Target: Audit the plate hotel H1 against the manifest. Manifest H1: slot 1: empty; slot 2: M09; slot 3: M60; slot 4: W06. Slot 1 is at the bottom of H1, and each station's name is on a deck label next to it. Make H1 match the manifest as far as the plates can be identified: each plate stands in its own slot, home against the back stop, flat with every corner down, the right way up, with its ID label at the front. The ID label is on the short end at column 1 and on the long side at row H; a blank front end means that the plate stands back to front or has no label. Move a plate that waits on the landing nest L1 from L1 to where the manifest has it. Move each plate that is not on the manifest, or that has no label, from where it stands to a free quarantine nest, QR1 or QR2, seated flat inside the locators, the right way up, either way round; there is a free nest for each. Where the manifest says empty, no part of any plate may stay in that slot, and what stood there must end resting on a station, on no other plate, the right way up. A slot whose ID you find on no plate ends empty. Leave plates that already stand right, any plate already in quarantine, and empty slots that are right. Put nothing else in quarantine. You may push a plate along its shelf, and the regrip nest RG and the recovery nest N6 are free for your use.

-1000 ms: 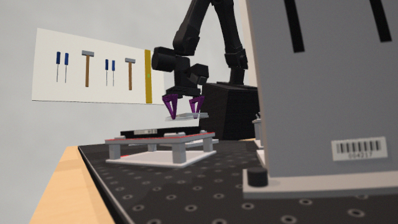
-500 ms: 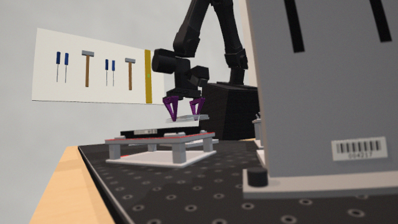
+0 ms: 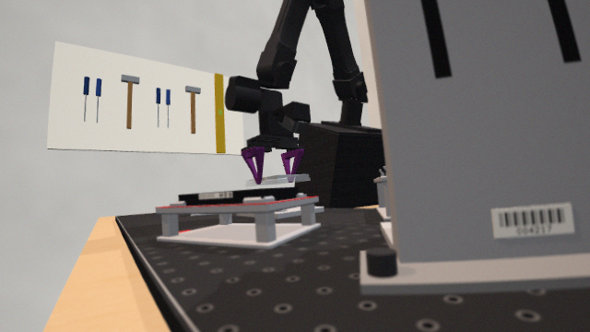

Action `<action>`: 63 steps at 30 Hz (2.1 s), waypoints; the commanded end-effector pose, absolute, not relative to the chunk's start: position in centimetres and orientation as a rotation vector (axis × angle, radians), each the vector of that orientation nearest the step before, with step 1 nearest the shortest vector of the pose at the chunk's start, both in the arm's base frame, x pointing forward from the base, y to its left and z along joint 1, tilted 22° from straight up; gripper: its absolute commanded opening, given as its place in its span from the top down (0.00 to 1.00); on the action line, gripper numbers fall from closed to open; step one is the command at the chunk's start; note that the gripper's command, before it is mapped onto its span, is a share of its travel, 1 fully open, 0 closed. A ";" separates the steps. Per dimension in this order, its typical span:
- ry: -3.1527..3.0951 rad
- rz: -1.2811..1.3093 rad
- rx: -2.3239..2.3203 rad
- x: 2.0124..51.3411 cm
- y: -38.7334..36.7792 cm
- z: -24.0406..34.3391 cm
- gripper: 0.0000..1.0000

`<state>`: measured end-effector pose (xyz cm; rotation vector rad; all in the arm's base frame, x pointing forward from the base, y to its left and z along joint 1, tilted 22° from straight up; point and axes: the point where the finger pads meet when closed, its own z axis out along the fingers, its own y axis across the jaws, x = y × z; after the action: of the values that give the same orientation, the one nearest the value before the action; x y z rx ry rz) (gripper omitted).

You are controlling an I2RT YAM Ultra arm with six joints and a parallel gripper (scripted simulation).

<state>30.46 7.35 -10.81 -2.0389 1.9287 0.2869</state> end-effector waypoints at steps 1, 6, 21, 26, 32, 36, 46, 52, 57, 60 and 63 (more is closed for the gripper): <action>1.923 0.270 -2.031 30.9 7.3 -10.7 0.14; 1.923 0.271 -2.031 31.0 7.4 -11.0 0.14; 1.923 0.271 -2.031 31.1 7.8 -11.8 0.14; 1.923 0.271 -2.031 31.1 7.9 -12.1 0.14; 1.923 0.271 -2.030 31.1 8.0 -12.3 0.14; 1.923 0.271 -2.030 31.2 8.1 -12.6 0.14; 1.923 0.271 -2.030 31.2 8.3 -13.1 0.14; 1.923 0.271 -2.030 31.2 8.4 -13.5 0.14; 1.923 0.271 -2.030 31.3 8.5 -13.8 0.14; 1.923 0.271 -2.030 31.3 8.6 -14.0 0.14; 1.923 0.271 -2.030 31.3 8.7 -14.1 0.14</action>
<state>30.81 8.71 -14.32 -2.0395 1.9294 0.2878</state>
